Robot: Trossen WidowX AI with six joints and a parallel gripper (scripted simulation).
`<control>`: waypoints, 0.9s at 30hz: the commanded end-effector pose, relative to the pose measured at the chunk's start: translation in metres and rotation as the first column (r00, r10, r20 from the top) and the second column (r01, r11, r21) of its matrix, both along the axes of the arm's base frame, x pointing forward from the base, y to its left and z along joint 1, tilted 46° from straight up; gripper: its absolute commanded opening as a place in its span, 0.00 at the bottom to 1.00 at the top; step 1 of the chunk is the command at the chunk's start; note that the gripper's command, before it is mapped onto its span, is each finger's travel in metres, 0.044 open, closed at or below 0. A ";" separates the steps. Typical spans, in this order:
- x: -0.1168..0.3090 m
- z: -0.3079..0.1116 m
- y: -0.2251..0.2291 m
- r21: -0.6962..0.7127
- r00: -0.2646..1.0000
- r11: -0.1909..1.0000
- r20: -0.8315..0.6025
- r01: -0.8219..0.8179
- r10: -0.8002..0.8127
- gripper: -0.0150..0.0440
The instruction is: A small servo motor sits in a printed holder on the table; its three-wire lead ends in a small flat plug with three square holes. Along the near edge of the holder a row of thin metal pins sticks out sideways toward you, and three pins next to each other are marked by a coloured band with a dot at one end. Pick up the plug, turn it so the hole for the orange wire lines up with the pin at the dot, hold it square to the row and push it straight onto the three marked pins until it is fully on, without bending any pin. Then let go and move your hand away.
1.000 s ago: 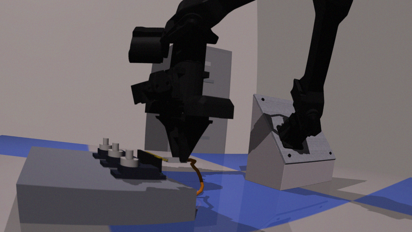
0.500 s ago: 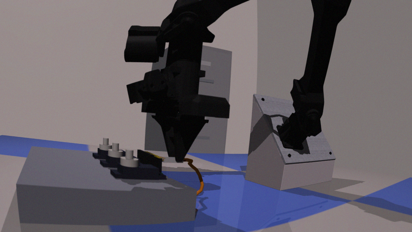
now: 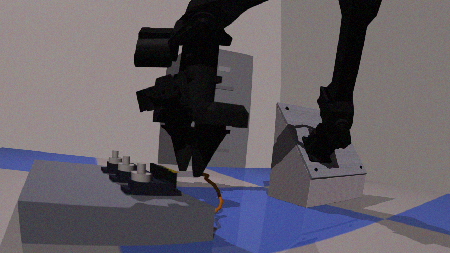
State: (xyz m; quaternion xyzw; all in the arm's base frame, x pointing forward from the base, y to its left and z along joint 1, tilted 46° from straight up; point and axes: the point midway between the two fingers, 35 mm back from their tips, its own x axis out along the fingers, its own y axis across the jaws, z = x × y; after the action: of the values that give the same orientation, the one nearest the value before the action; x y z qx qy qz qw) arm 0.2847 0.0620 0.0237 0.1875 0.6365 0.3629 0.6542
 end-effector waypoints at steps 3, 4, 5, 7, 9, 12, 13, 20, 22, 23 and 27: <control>0.005 0.022 -0.024 -0.001 1.000 1.000 0.004 0.002 -0.002 0.83; 0.005 0.029 -0.031 -0.001 1.000 1.000 0.004 0.002 -0.002 0.88; 0.005 0.035 -0.037 -0.001 1.000 1.000 0.004 0.002 -0.002 0.92; 0.005 0.040 -0.042 0.000 1.000 1.000 0.003 0.002 -0.002 1.00; 0.005 0.040 -0.042 0.000 1.000 1.000 0.003 0.002 -0.002 1.00; 0.005 0.040 -0.042 0.000 1.000 1.000 0.003 0.002 -0.002 1.00; 0.005 0.040 -0.042 0.000 1.000 1.000 0.003 0.002 -0.002 1.00; 0.005 0.040 -0.042 0.000 1.000 1.000 0.003 0.002 -0.002 1.00; 0.005 0.040 -0.042 0.000 1.000 1.000 0.003 0.002 -0.002 1.00; 0.005 0.040 -0.042 0.000 1.000 1.000 0.003 0.002 -0.002 1.00; 0.005 0.040 -0.042 0.000 1.000 1.000 0.003 0.002 -0.002 1.00</control>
State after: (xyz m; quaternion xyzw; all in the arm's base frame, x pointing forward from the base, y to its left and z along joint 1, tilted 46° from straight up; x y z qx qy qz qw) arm 0.2899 0.0203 0.0641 0.1906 0.6343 0.3627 0.6556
